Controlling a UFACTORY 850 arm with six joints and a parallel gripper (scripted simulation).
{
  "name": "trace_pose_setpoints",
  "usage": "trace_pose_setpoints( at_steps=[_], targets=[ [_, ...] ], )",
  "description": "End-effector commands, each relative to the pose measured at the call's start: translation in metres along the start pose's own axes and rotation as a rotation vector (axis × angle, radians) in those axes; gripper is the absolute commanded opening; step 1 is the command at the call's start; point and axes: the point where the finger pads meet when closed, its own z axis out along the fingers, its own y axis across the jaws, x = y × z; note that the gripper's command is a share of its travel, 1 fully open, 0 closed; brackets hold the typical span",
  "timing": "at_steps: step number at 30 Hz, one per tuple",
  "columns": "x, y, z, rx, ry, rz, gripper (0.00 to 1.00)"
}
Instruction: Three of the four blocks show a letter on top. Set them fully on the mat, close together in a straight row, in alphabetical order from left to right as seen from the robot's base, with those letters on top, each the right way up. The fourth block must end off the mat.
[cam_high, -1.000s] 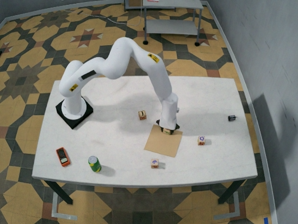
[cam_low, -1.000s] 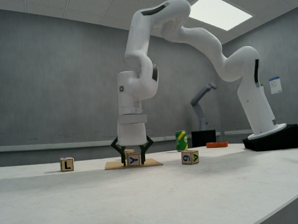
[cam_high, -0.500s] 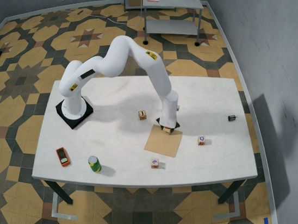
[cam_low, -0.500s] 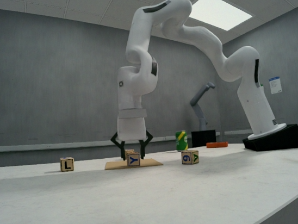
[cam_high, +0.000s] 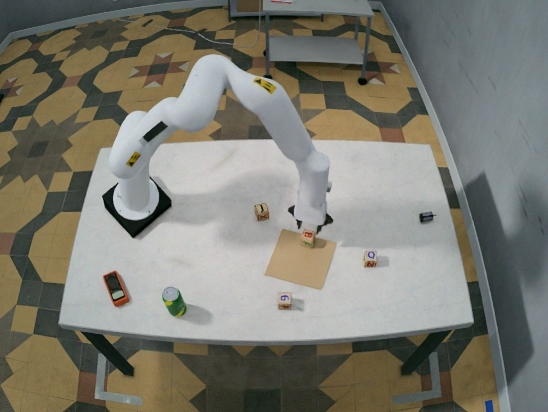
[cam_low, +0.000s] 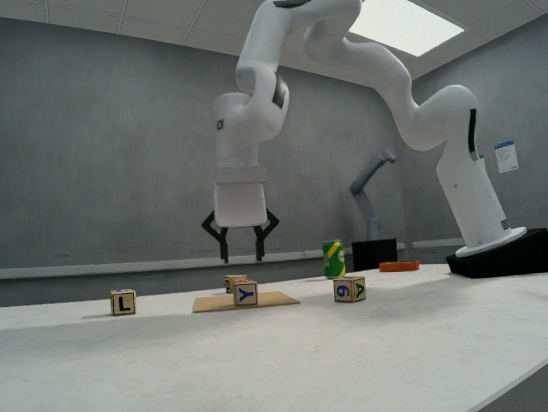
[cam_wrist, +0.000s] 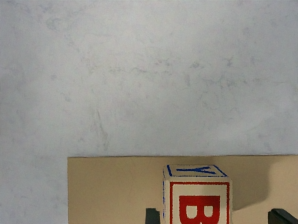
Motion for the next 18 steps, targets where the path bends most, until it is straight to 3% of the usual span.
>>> trace_pose_setpoints(
  at_steps=[1,5,6,18],
  targets=[
    [-0.0001,0.0005,-0.0112,-0.001,0.001,0.000,0.65],
    [-0.0001,0.0005,-0.0115,-0.001,0.001,0.000,0.65],
    [-0.0001,0.0005,-0.0115,-0.001,0.001,0.000,1.00],
    [-0.0001,0.0005,-0.0115,-0.001,0.001,0.000,1.00]
  ],
)
